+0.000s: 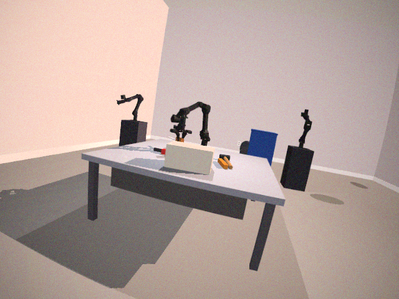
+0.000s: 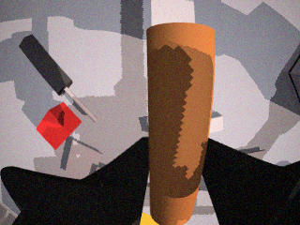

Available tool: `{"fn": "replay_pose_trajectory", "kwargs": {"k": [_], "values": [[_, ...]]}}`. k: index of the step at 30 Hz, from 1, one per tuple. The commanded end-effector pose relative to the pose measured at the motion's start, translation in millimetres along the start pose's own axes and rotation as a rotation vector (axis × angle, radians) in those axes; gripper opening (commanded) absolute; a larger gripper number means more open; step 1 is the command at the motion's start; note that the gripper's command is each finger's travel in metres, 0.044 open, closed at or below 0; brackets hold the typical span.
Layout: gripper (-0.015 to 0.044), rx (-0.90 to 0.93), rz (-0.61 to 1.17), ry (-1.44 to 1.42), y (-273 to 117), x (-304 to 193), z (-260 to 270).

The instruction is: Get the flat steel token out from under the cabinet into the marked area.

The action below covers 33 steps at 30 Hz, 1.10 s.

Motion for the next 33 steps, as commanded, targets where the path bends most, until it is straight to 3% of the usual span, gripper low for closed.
{"fn": "replay_pose_trajectory", "kwargs": {"k": [1, 33], "values": [[0.0000, 0.018, -0.003, 0.004, -13.0, -0.1, -0.7], [0.0000, 0.021, -0.003, -0.016, -33.2, 3.0, 28.5]]}}
Point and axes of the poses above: the point midway between the two fingers, 35 mm back from their tips, its own y axis out along the fingers, its own z axis across the jaws, x = y × z, the point moved 4 cm from there along -y, back along the fingers
